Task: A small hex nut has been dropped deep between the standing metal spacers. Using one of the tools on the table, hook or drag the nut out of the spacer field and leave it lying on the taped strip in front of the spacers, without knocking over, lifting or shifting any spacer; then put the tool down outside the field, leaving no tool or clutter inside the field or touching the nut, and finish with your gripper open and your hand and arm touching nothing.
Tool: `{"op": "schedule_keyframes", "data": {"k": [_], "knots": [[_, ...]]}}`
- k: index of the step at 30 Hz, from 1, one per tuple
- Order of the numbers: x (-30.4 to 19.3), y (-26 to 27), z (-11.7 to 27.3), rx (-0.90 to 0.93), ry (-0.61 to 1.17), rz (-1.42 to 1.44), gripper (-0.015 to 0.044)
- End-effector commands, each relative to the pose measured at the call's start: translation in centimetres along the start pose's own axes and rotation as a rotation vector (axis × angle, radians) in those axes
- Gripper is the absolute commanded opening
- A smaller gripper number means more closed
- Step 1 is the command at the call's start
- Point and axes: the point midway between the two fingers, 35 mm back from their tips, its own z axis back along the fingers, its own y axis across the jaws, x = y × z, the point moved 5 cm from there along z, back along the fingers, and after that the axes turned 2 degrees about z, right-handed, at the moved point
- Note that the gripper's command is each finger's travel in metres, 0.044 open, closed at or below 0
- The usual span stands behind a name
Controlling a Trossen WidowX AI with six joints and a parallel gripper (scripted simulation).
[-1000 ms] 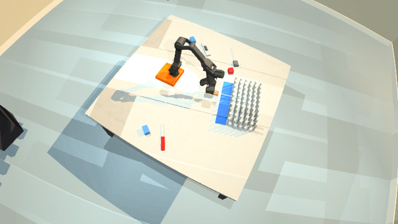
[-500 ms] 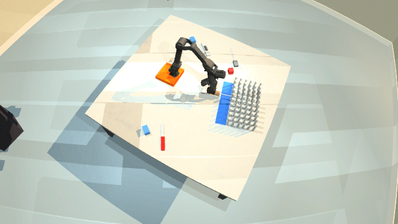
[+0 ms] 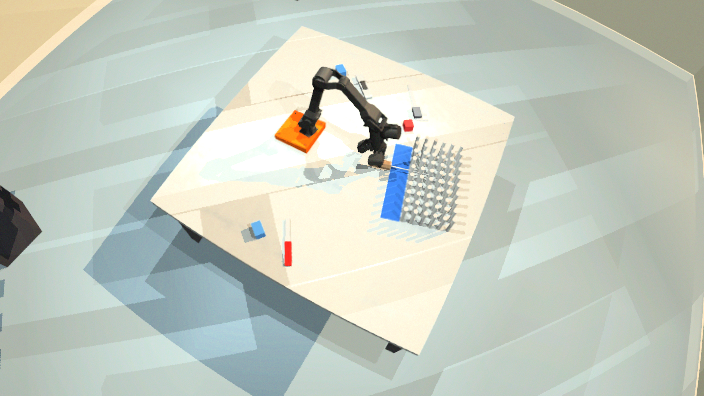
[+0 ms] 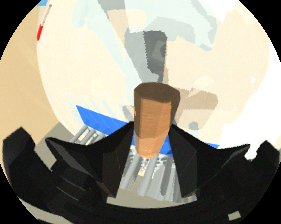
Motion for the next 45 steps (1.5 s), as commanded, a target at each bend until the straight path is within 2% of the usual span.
{"op": "schedule_keyframes", "data": {"k": [1, 45], "knots": [[-0.6, 0.1, 0.0, 0.006, 0.006, -0.005, 0.0], [-3.0, 0.3, -0.7, 0.006, 0.009, -0.006, 0.0]]}}
